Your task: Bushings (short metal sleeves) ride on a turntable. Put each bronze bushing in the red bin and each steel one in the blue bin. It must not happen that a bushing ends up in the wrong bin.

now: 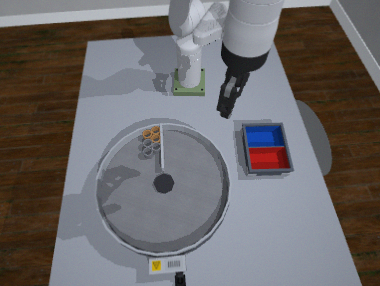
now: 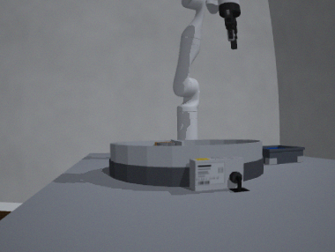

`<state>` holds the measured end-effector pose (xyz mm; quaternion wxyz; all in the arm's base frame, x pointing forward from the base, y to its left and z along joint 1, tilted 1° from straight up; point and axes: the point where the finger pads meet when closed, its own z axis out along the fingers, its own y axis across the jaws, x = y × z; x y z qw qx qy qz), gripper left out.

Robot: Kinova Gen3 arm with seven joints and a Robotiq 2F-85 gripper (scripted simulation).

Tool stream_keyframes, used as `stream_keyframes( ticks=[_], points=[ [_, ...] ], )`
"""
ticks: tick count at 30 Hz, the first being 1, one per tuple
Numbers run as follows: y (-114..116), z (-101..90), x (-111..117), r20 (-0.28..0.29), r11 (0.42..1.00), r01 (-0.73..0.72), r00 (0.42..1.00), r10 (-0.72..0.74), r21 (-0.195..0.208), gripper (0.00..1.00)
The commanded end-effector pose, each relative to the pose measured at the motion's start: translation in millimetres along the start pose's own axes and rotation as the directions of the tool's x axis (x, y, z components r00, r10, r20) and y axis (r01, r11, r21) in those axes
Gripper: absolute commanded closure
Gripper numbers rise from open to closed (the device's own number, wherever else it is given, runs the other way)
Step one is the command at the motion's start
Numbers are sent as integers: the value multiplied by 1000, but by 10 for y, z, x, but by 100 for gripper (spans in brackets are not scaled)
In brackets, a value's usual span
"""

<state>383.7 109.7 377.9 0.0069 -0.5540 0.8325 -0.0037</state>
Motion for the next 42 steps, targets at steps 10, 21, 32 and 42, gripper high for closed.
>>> stream_keyframes(
  ticks=[10,21,32,42],
  points=[
    [-1,-6,0,1,1000,0,1000,0,1,0],
    [-36,107,100,1,990,139,990,-139,1,84],
    [-122,388,350,1,883,469,883,-469,1,84],
    [-208,669,600,0,669,743,669,-743,1,84]
  ],
)
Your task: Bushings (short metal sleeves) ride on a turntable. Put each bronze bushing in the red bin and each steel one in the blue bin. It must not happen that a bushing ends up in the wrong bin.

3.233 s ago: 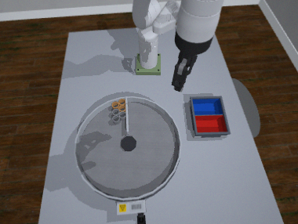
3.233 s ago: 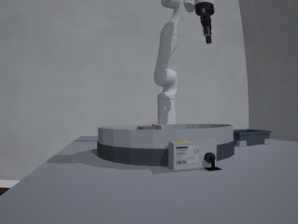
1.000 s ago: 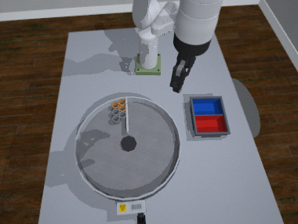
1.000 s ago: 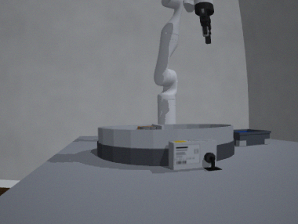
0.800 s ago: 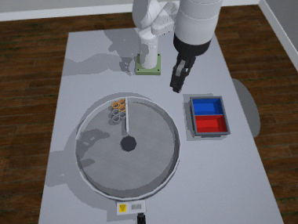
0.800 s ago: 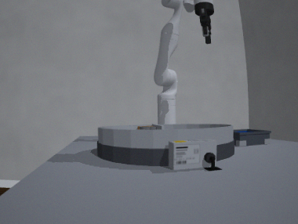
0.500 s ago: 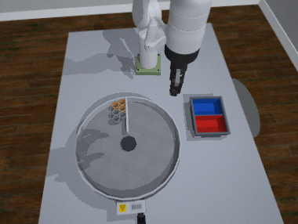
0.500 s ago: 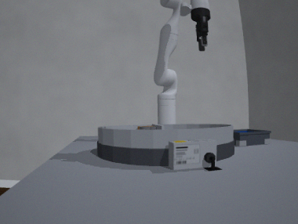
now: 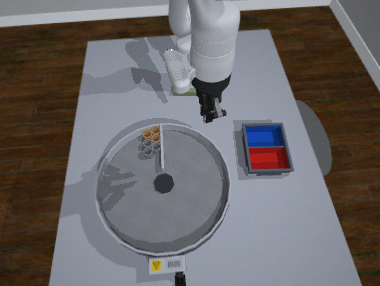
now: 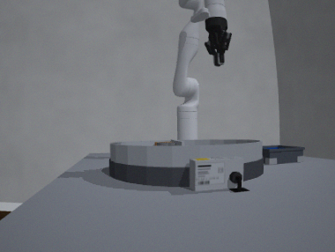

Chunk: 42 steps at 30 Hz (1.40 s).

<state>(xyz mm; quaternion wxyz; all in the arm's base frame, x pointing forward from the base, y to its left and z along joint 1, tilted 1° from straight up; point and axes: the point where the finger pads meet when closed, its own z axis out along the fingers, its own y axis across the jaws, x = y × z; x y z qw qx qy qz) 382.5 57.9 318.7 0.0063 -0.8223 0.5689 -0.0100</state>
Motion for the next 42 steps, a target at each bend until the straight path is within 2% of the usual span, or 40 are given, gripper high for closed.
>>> stream_keyframes(
  ticks=[1,5,10,13,16,20,23,26,28,31,34,38,42],
  points=[
    [80,135,149,6,989,150,989,-150,-5,84],
    [124,248,244,7,958,286,958,-286,-4,84],
    [124,248,244,7,958,286,958,-286,-4,84],
    [191,417,388,8,878,479,878,-479,-3,84],
    [222,511,465,5,817,577,817,-577,-2,84],
    [235,530,484,8,803,596,803,-596,-2,84],
    [300,696,625,8,663,748,663,-748,0,84],
    [302,699,628,8,661,750,661,-750,0,84],
    [346,811,724,8,550,835,550,-835,1,84],
    [346,811,724,8,550,835,550,-835,1,84],
    [413,981,868,8,365,931,365,-931,3,84],
    [457,1093,963,7,232,973,232,-973,4,84],
    [457,1093,963,7,232,973,232,-973,4,84]
  ],
)
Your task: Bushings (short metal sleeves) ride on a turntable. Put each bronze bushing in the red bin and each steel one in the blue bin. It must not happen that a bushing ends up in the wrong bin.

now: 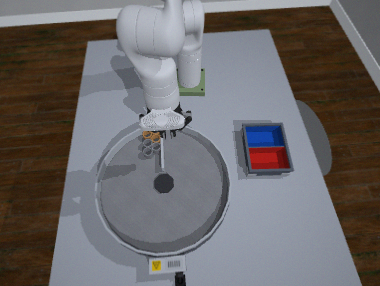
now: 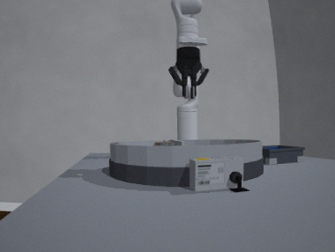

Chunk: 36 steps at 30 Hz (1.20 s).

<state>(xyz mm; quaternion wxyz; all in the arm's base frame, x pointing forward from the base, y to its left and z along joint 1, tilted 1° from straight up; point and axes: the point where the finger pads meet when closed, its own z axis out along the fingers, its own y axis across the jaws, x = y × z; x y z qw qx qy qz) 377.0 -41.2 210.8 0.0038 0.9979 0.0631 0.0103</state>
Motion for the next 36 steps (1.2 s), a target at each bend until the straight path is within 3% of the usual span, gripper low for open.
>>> stream_keyframes(
  ticks=[1,4,7,11,15,17,19,22,26,27,28,36],
  points=[
    [71,15,-17,4,1000,0,1000,0,8,84],
    [225,185,-48,2,978,208,978,-208,9,84],
    [311,282,-61,0,946,325,946,-325,7,84],
    [328,298,-69,1,940,342,940,-342,9,84],
    [505,498,-98,-2,825,566,825,-566,6,84],
    [505,498,-98,-2,825,566,825,-566,6,84],
    [586,581,-120,-2,766,643,766,-643,9,84],
    [586,581,-120,-2,766,643,766,-643,9,84],
    [778,794,-155,-4,569,822,569,-822,6,84],
    [792,808,-161,-4,559,829,559,-829,8,84],
    [841,863,-171,-5,502,865,502,-865,7,84],
    [843,865,-172,-5,500,866,500,-866,7,84]
  ],
)
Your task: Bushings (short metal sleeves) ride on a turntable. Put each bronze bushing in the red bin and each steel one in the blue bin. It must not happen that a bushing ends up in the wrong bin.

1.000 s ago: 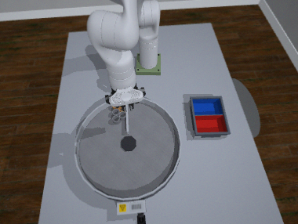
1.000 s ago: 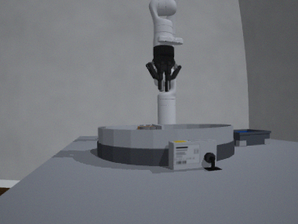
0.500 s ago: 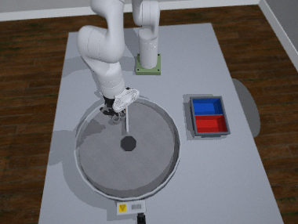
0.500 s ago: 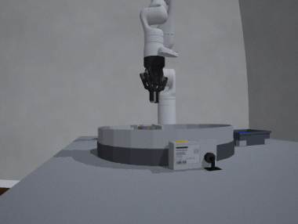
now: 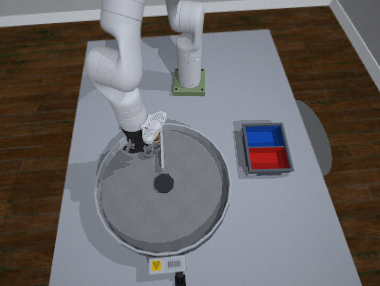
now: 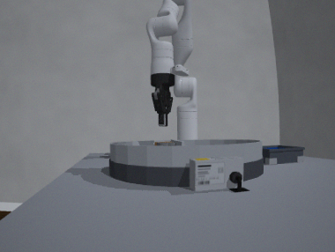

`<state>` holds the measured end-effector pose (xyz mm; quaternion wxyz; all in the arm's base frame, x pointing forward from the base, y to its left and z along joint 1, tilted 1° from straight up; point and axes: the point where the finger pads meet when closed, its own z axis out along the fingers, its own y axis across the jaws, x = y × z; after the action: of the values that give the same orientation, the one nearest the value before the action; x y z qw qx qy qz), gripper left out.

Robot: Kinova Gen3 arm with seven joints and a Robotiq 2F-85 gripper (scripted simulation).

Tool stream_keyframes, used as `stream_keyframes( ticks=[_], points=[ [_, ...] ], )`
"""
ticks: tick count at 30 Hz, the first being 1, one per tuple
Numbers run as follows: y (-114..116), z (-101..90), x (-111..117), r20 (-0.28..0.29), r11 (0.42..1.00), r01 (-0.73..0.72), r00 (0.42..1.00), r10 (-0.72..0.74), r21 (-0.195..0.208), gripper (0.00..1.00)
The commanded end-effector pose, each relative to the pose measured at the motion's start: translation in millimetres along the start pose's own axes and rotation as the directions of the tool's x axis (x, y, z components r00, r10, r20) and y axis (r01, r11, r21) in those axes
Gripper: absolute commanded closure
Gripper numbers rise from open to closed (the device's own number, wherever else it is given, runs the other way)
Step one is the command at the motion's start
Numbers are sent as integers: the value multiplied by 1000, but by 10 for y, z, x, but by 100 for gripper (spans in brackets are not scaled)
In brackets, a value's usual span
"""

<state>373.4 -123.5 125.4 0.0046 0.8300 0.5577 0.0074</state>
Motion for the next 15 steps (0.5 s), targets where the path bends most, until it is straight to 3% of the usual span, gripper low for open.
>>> stream_keyframes(
  ticks=[1,15],
  points=[
    [6,6,-42,0,1000,-10,1000,10,1,84],
    [7,3,-36,0,1000,-8,1000,8,0,86]
  ],
)
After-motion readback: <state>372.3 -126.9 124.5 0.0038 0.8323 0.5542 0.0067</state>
